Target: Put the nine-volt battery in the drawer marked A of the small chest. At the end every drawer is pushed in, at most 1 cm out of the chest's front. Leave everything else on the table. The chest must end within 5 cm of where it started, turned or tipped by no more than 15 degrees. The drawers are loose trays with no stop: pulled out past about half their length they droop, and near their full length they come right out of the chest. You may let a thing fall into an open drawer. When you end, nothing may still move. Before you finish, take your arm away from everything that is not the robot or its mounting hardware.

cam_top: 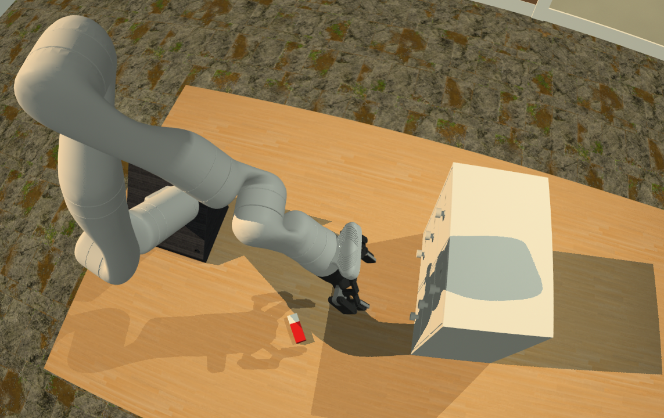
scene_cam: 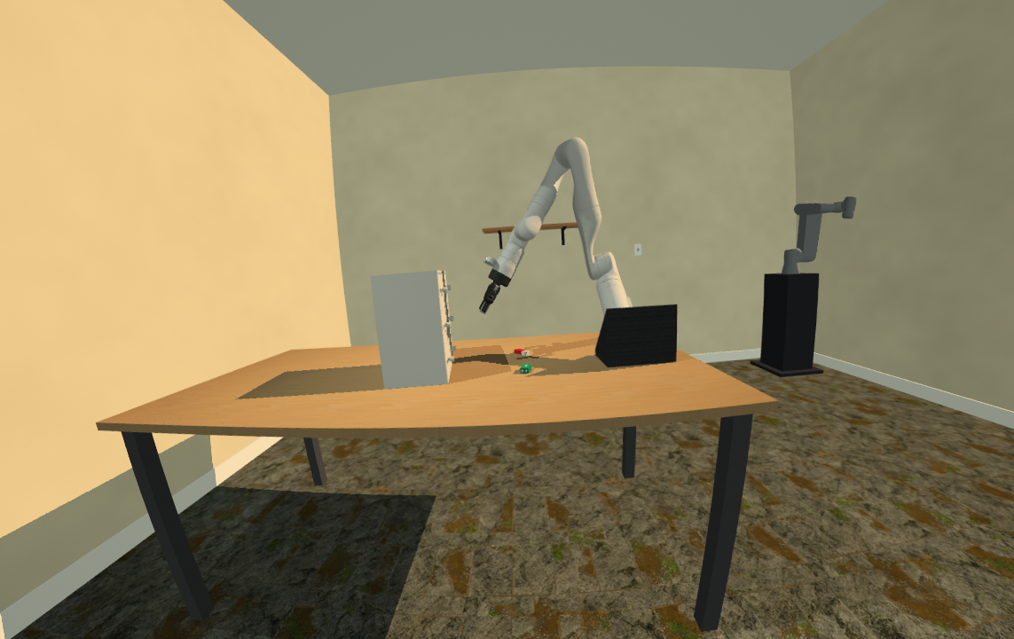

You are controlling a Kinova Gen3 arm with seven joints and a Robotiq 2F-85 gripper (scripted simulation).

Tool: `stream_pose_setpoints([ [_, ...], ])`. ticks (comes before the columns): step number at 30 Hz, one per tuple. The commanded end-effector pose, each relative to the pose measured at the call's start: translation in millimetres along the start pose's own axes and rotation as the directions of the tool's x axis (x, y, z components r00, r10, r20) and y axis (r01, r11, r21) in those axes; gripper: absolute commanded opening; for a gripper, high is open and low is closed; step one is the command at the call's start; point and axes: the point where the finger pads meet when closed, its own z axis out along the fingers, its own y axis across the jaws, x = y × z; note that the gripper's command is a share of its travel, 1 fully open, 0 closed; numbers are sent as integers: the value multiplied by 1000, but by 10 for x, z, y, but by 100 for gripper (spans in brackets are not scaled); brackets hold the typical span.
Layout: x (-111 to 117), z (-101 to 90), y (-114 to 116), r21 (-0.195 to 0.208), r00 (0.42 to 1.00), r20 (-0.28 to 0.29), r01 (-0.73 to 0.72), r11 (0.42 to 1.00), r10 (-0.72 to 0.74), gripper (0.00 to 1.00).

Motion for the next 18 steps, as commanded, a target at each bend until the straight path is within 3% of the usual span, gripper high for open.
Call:
stream_pose_setpoints([
  [1, 59, -38, -24, 6, 1000, 5, -1, 1000, 1, 100],
  [18, 46, -159, -24, 6, 993, 119, -1, 1000, 0, 100],
])
